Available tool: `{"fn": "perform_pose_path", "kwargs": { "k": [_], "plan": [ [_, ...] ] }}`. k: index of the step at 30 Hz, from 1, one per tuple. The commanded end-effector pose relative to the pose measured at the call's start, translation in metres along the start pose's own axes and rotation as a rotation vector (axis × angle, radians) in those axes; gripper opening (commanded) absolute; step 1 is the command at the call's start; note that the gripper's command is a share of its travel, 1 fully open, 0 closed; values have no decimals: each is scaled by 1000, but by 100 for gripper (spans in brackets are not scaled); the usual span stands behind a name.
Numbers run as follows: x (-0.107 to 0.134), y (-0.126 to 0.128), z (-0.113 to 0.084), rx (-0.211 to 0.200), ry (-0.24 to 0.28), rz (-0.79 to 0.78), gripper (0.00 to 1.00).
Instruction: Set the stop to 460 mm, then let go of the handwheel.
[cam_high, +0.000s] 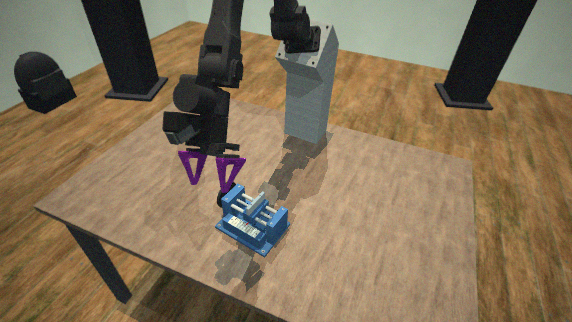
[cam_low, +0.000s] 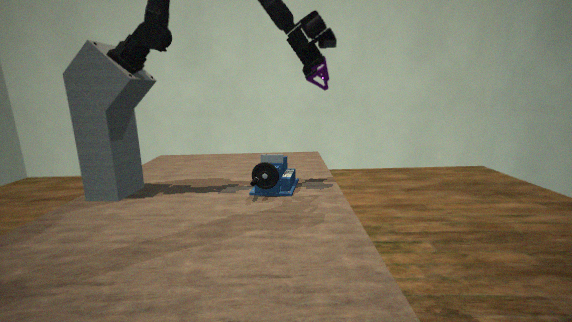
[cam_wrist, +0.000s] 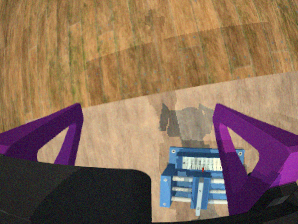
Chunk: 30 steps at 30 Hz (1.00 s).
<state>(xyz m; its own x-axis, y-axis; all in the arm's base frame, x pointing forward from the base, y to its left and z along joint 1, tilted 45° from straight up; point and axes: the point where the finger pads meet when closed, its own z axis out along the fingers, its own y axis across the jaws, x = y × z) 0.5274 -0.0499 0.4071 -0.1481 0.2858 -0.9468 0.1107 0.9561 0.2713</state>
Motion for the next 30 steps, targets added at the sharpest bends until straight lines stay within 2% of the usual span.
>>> {"fn": "perform_pose_path", "kwargs": {
  "k": [1,3,4,7,9,10,11,16,17,19,21,22,23,26,27,29,30],
  "plan": [
    [33,-47,7,91,69,242,100],
    [64,-81,8,136,104,343,100],
    [64,-82,8,161,114,392,100],
    [108,-127,3,240,160,552,100],
    [108,-127,3,240,160,552,100],
    [99,-137,4,292,152,695,100],
    [134,-152,-4,333,191,741,100],
    [186,-200,-24,456,209,976,100],
    [195,-207,-28,482,211,1024,100],
    [193,-218,-30,530,197,1130,100],
    [209,-226,-38,593,201,1240,100],
    [225,-229,-45,628,212,1291,100],
    [229,-232,-47,653,209,1342,100],
    [227,-233,-50,662,198,1375,100],
    [222,-228,-45,650,194,1382,100],
    [239,-239,-53,696,201,1417,100],
    [240,-240,-54,701,201,1424,100]
  ]
}}
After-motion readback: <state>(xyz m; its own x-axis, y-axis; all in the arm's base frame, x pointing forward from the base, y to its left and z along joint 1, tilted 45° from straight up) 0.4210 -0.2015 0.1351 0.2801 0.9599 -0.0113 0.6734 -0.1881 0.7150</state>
